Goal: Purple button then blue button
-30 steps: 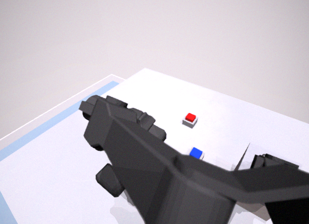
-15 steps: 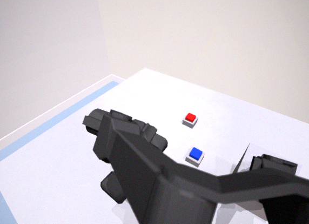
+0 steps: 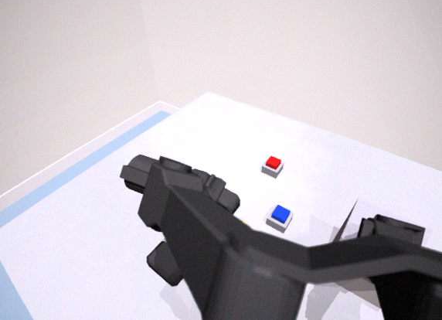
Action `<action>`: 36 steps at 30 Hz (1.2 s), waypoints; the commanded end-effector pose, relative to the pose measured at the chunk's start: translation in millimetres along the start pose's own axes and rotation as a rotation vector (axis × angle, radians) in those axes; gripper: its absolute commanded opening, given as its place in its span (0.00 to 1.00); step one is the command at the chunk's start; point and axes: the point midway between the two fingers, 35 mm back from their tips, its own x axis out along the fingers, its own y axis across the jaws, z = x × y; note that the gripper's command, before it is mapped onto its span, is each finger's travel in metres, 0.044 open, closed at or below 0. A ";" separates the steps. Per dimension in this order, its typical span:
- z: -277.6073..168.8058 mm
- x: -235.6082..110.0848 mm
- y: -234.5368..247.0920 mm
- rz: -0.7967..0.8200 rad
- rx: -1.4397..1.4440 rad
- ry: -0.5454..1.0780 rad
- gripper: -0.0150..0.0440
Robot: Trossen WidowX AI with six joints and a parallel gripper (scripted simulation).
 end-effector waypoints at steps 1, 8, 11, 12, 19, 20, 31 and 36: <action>-1.6 9.2 -1.2 -0.004 0.006 0.007 0.29; -1.9 20.3 -1.1 -0.003 0.006 0.007 0.29; -2.2 25.0 -1.0 -0.003 0.006 0.007 0.29; -2.3 26.3 -1.0 -0.003 0.006 0.007 0.29; -2.4 27.3 -0.9 -0.003 0.006 0.007 0.29; -2.4 27.3 -0.9 -0.003 0.006 0.007 0.29; -2.4 27.3 -0.9 -0.003 0.006 0.007 0.29; -0.8 23.3 -0.2 0.002 0.001 0.002 0.29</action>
